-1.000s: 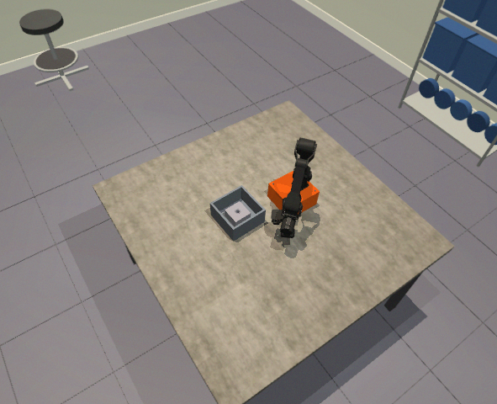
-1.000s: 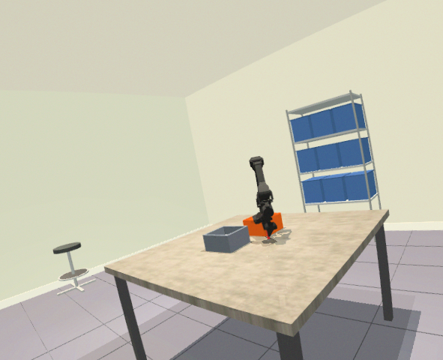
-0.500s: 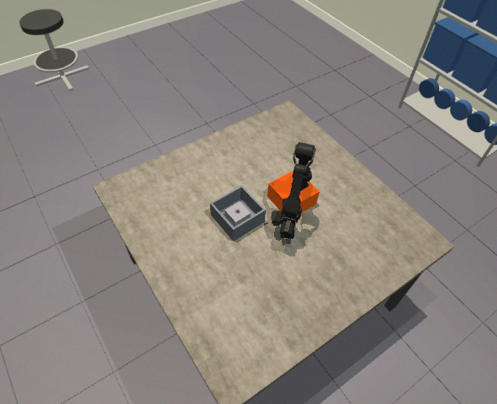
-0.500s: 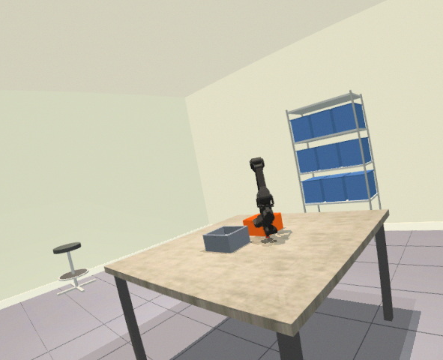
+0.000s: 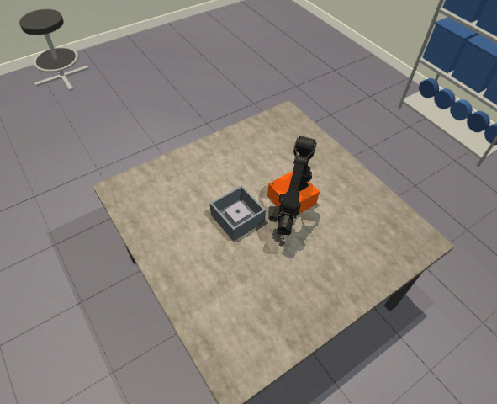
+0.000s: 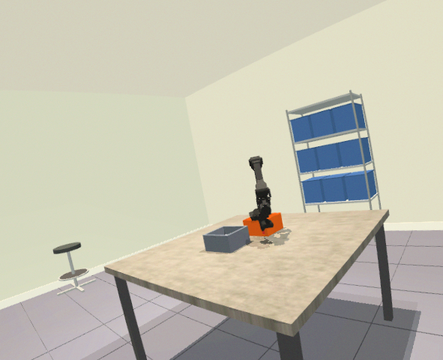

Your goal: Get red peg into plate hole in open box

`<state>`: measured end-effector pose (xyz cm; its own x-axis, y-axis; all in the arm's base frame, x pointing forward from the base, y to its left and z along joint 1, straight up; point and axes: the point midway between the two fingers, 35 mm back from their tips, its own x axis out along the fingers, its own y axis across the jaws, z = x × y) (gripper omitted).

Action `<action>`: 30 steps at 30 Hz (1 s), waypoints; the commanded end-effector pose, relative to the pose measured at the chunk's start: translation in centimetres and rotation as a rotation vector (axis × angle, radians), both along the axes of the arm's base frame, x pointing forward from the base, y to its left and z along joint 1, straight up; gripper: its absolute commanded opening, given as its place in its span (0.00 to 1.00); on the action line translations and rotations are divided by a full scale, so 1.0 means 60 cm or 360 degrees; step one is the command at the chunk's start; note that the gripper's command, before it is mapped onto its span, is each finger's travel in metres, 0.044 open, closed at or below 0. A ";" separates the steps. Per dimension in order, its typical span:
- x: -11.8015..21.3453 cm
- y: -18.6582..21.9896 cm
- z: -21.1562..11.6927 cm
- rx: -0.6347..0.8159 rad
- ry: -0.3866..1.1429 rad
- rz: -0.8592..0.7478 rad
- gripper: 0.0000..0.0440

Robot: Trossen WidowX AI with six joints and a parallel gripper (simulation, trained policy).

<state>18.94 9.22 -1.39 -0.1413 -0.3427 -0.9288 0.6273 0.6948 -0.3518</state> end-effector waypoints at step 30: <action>0.141 -0.103 0.156 -0.0070 -0.0300 -0.0261 0.00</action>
<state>26.54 3.80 7.61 -0.0361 -0.3688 -0.9288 0.7757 0.5756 -0.2587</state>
